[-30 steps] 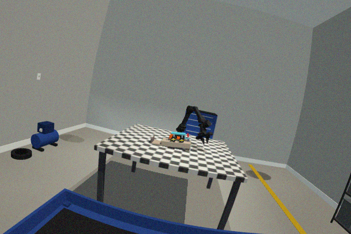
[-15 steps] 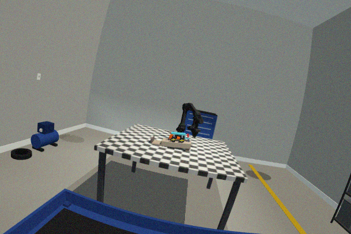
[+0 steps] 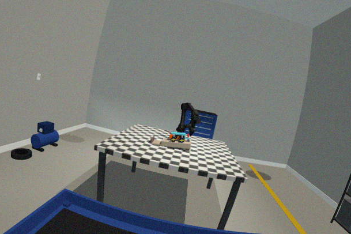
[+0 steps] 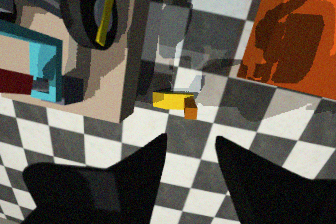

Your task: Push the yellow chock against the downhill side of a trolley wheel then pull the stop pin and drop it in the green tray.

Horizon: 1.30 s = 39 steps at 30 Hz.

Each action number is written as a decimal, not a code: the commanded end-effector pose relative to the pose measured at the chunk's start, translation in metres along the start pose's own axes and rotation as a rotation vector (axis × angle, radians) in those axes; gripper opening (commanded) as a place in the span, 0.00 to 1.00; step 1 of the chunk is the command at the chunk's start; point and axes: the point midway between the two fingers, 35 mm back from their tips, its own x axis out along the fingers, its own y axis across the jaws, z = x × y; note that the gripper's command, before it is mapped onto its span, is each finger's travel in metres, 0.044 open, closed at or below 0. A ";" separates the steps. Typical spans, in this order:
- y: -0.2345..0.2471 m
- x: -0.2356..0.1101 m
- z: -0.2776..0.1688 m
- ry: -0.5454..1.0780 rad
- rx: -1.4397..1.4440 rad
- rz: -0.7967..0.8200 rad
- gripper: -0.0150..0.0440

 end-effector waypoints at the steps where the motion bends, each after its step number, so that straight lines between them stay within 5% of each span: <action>1: -0.002 0.014 0.001 -0.008 0.007 -0.009 0.58; 39: -0.004 0.068 0.003 -0.008 0.007 -0.009 0.58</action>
